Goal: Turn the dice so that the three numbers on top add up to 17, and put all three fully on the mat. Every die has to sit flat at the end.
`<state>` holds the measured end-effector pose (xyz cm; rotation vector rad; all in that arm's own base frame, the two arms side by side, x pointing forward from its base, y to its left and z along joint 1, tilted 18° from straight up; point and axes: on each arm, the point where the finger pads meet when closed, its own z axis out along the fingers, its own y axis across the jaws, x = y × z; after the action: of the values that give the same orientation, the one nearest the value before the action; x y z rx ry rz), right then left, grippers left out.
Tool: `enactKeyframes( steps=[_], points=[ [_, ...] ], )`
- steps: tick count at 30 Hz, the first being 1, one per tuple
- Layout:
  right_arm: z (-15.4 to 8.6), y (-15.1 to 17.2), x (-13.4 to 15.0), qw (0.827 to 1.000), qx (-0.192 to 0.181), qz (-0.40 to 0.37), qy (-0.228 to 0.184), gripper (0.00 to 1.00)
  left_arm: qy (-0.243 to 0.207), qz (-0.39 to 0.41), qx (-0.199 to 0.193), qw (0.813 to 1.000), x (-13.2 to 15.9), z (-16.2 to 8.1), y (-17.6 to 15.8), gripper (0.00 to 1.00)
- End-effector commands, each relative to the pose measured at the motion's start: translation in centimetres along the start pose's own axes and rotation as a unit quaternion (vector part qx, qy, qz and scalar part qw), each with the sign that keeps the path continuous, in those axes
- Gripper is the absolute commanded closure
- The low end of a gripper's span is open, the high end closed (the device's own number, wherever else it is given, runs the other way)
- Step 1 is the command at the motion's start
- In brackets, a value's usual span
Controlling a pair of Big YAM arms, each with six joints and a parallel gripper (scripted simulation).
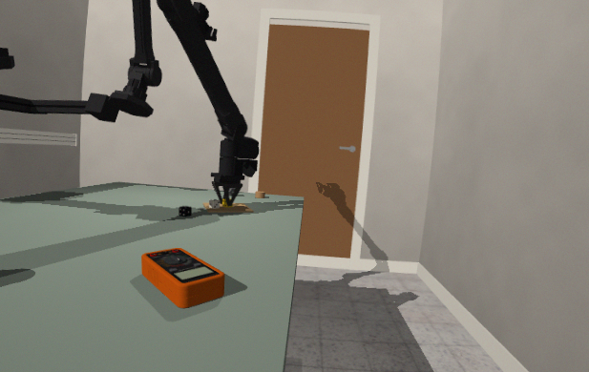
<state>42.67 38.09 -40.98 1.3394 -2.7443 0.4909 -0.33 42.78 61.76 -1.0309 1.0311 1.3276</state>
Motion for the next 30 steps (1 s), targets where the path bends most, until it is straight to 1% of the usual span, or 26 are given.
enactKeyframes(
  steps=[1,3,5,13,18,19,20,22,23,25,26,28,30],
  points=[
    [-3.8,0.4,-1.6,1.0,0.002,0.0,-0.017,0.61,-0.03,-0.003,-0.005,1.0,-2.5,-1.1,0.4,0.0],
    [-4.7,0.4,-1.6,1.0,0.002,0.0,-0.017,0.61,-0.03,-0.003,-0.005,1.0,-2.5,-1.1,0.4,0.0],
    [-4.7,0.4,-1.6,1.0,0.002,0.0,-0.017,0.61,-0.03,-0.003,-0.005,1.0,-2.5,-1.1,0.4,0.0],
    [-9.0,0.5,-1.4,1.0,0.002,0.0,-0.017,0.61,-0.03,-0.003,-0.005,1.0,-2.5,-1.1,0.4,0.0],
    [-10.6,0.4,-1.3,1.0,0.002,0.0,-0.017,0.61,-0.03,-0.003,-0.005,1.0,-2.5,-1.1,0.4,0.0],
    [-10.6,0.0,-1.3,1.0,0.001,0.004,-0.016,0.61,-0.03,-0.003,-0.005,1.0,-2.5,-1.1,0.4,0.0],
    [-8.2,0.4,0.1,1.0,0.0,0.001,0.004,0.61,-0.03,-0.003,-0.005,1.0,-2.5,-1.1,0.4,0.0],
    [-8.2,0.4,0.1,1.0,0.0,0.001,0.004,0.61,-0.03,-0.003,-0.005,1.0,-2.5,-1.1,0.4,0.0],
    [-7.5,0.5,0.7,1.0,0.0,0.0,0.012,0.61,-0.03,-0.003,-0.005,1.0,-2.5,-1.1,0.4,0.0],
    [-8.2,0.3,-0.6,1.0,0.0,0.004,-0.002,0.61,-0.03,-0.003,-0.005,1.0,-2.5,-1.1,0.4,0.0],
    [-8.3,0.3,-0.8,1.0,0.0,0.004,-0.003,0.0,-0.03,-0.003,-0.005,1.0,-2.5,-1.1,0.4,0.0],
    [-9.5,-0.1,-1.4,1.0,0.0,0.006,-0.012,0.0,-0.03,-0.003,-0.005,1.0,-2.5,-1.1,0.4,0.0],
    [-9.8,-0.2,-1.7,1.0,0.001,0.008,-0.016,0.0,-0.03,-0.003,-0.005,1.0,-2.5,-1.1,0.4,0.0]
  ],
)
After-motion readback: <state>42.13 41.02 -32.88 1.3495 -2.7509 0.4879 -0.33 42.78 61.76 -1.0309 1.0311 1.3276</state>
